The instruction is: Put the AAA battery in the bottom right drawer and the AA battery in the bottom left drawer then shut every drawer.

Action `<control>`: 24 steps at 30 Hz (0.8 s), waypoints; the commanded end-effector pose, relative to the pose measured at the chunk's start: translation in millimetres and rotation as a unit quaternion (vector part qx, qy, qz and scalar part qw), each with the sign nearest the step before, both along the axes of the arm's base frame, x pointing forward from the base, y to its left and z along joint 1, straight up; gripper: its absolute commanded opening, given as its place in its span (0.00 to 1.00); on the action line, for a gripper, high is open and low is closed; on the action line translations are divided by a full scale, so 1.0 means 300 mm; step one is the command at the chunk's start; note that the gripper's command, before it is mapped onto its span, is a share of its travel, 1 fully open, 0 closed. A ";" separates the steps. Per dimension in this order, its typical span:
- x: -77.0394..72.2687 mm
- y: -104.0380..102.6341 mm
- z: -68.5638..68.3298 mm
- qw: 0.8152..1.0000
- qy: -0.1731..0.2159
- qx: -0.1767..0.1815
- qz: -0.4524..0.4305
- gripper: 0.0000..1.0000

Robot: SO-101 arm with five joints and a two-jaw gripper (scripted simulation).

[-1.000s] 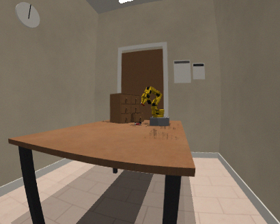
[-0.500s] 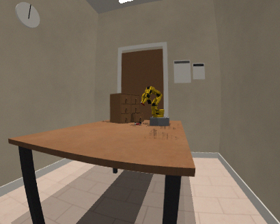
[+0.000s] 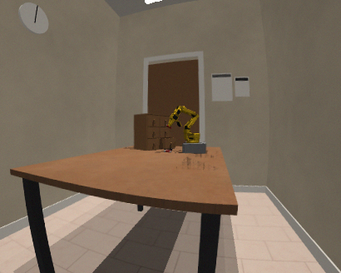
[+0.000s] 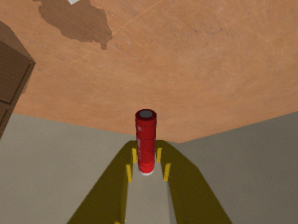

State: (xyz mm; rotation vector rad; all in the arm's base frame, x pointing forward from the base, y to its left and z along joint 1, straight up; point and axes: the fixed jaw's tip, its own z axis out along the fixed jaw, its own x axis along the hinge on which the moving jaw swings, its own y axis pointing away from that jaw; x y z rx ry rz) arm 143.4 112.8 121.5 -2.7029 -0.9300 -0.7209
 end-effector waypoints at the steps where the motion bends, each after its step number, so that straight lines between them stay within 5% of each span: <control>1: 0.018 -0.036 -0.007 1.000 0.003 -0.005 -0.029 0.00; 13: 0.099 -0.206 -0.007 0.983 0.004 -0.004 -0.185 0.00; 24: 0.123 -0.345 -0.007 0.954 0.005 -0.004 -0.299 0.00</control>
